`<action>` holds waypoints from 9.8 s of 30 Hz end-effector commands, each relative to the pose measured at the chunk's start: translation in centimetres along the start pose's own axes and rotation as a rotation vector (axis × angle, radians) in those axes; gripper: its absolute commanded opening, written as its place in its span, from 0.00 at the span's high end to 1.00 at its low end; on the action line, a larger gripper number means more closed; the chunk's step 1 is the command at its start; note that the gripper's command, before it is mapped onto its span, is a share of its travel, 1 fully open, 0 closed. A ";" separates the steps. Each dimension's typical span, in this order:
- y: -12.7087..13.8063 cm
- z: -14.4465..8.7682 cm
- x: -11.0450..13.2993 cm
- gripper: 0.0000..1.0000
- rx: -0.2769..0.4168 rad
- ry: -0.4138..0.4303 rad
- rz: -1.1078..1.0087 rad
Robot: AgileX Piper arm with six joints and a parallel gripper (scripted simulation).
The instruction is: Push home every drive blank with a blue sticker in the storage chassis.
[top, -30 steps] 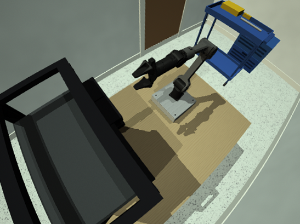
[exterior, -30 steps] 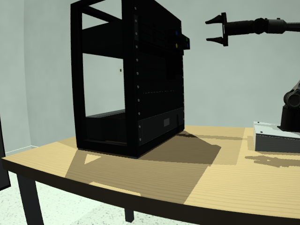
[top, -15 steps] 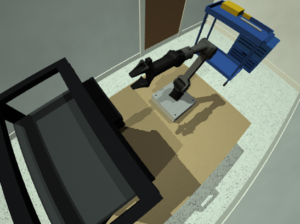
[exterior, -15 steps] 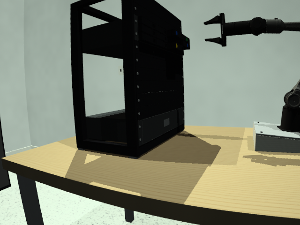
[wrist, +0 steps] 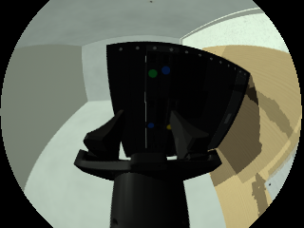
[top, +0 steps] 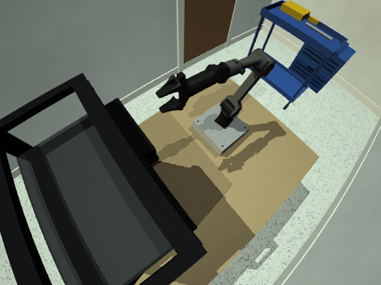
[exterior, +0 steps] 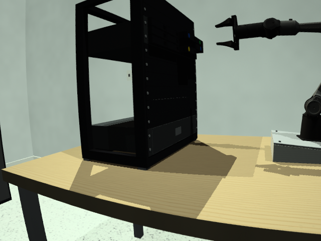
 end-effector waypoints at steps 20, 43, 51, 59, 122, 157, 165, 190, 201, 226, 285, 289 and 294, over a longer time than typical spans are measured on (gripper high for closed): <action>-1.1 4.3 -3.7 0.00 -0.028 0.048 -0.001; -1.5 5.3 -4.4 0.00 -0.029 0.048 -0.001; -1.5 5.3 -4.4 0.00 -0.029 0.048 -0.001; -1.5 5.3 -4.4 0.00 -0.029 0.048 -0.001; -4.3 3.1 -5.1 0.00 -0.009 0.055 0.000; -4.3 3.1 -5.1 1.00 -0.009 0.055 0.000; -4.3 3.1 -5.1 1.00 -0.009 0.055 0.000; -4.3 3.1 -5.1 1.00 -0.009 0.055 0.000; -1.9 -1.0 1.8 1.00 -0.021 0.051 -0.001; -0.2 -3.7 6.4 1.00 -0.030 0.047 0.021; 0.3 7.9 6.8 1.00 -0.029 0.048 -0.001; 0.3 7.9 6.8 1.00 -0.029 0.048 -0.001; 0.3 7.9 6.8 1.00 -0.029 0.048 -0.001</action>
Point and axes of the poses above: the point where the finger pads meet when closed, its own z axis out along the fingers, its own y axis across the jaws, x = y × z, the point moved 2 cm from there along -z, back along the fingers, and after that the axes turned 12 degrees about -z, right-handed, at the moved point
